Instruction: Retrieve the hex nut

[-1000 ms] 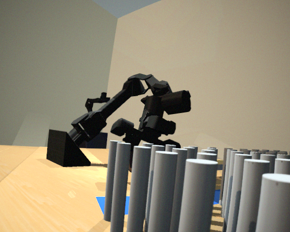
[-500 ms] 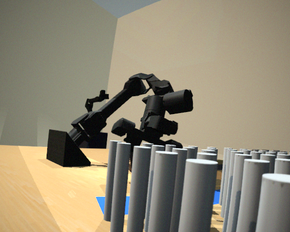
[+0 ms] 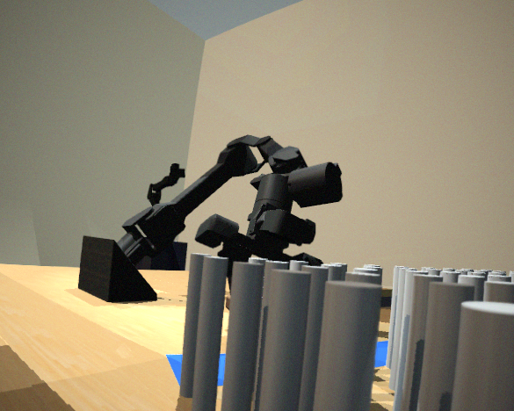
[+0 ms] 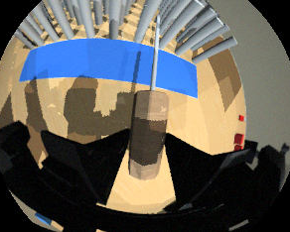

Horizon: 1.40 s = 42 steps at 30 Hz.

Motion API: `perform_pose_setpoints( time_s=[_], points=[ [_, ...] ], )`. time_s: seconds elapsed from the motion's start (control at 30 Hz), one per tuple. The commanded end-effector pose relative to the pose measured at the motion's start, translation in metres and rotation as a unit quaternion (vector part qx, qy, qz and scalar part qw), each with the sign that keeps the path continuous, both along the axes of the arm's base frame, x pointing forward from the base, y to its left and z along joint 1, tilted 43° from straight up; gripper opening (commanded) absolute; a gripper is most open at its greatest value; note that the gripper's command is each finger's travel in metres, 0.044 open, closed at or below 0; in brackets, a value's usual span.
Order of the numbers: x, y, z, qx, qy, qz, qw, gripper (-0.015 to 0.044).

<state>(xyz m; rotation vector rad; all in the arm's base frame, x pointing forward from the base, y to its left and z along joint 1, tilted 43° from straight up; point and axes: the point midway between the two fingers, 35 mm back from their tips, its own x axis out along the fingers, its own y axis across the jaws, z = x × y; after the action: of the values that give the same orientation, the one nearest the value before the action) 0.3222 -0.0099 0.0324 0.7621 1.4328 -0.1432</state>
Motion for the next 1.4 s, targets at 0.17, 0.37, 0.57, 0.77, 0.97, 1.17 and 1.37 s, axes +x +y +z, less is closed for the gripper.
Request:
perform_pose_setpoints(
  time_s=[0.17, 0.37, 0.57, 0.77, 0.97, 1.17, 1.37],
  points=[
    [0.009, -0.004, 0.001, -0.001, -0.008, 0.001, 1.0, 0.0],
    [0.012, -0.006, 0.0, -0.001, -0.008, 0.001, 1.0, 0.0],
    [0.015, -0.007, -0.001, -0.002, -0.008, 0.001, 1.0, 0.0],
    [0.019, -0.009, -0.002, -0.002, -0.009, 0.001, 1.0, 0.0],
    [0.022, -0.011, -0.003, -0.002, -0.009, 0.001, 1.0, 0.0],
    [0.025, -0.013, -0.004, -0.002, -0.009, 0.001, 1.0, 0.0],
    [0.029, -0.014, -0.006, -0.002, -0.009, 0.001, 1.0, 0.0]
  ],
)
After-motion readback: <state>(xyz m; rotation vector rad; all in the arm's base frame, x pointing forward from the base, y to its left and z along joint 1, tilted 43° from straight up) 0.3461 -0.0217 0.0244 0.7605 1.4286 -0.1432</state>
